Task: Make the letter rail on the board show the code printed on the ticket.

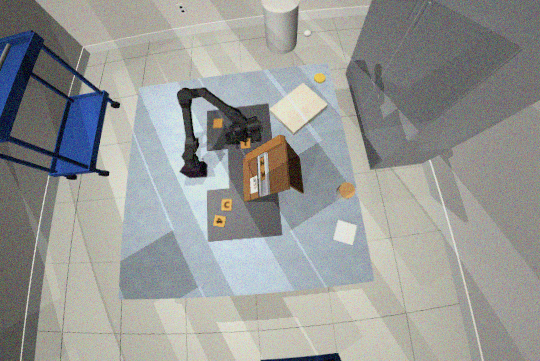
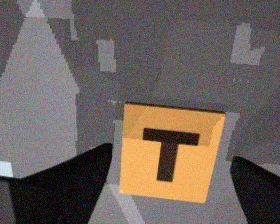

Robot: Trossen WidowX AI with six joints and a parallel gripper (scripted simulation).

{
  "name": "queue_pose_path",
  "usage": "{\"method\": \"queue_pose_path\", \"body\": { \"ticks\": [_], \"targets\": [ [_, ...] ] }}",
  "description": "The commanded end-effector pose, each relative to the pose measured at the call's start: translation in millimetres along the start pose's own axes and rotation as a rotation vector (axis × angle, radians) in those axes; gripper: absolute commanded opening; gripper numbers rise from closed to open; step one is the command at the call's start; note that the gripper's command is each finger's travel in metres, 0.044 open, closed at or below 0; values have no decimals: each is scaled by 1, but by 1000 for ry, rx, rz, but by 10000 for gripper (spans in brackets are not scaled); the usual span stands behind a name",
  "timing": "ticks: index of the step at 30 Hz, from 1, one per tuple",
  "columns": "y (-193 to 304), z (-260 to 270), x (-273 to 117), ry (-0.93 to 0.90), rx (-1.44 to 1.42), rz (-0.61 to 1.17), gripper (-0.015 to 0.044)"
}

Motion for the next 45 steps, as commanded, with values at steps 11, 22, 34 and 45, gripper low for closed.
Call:
{"method": "queue_pose_path", "body": {
  "ticks": [11,22,34,45],
  "targets": [
    [1,1,6,-5,9,4,340],
    [1,1,6,-5,9,4,241],
    [1,1,0,-5,9,4,4],
    [1,1,-7,-5,9,5,0]
  ]
}}
Point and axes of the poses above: the point midway between the two fingers, 35 mm back from their tips, its own x axis out along the fingers, its own z axis across the jaws, y = z × x, the point moved 5 cm from there along -x, back along the fingers, and after that the axes turned 1 degree about x, right-handed, at the moved point
